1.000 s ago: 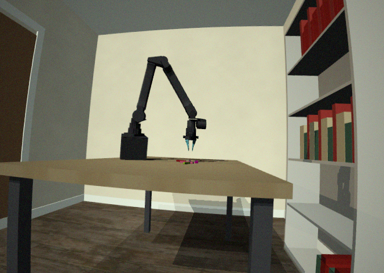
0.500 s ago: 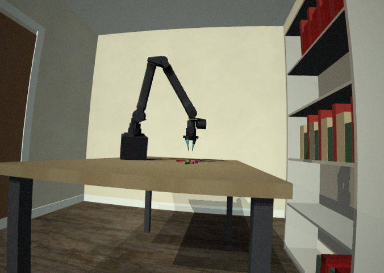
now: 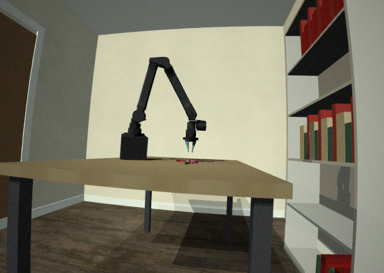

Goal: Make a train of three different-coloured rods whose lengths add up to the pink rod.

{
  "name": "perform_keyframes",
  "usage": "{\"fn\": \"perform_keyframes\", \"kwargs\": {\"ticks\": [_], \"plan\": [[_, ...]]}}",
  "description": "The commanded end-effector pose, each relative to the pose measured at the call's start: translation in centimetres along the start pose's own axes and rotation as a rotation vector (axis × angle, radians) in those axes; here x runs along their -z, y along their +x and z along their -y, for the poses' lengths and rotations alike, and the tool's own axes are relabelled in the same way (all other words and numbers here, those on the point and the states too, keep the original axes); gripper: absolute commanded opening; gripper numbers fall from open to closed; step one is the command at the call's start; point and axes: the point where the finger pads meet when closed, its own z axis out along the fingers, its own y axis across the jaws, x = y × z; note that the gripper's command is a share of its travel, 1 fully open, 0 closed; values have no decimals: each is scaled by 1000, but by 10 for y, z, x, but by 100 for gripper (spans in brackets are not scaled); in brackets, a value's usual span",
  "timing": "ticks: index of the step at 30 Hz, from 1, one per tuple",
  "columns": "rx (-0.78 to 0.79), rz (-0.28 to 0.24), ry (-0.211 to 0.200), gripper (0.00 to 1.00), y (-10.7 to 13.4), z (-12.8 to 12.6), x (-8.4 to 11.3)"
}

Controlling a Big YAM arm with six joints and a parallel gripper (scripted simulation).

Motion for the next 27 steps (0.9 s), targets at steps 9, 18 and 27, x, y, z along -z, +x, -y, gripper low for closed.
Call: {"fn": "perform_keyframes", "kwargs": {"ticks": [9,18,27], "plan": [[-3,3,-2,23,-5,0,-16],[-9,-2,-30,23,-5,-8,-18],[-5,1,-10,23,-4,-5,-38]]}}
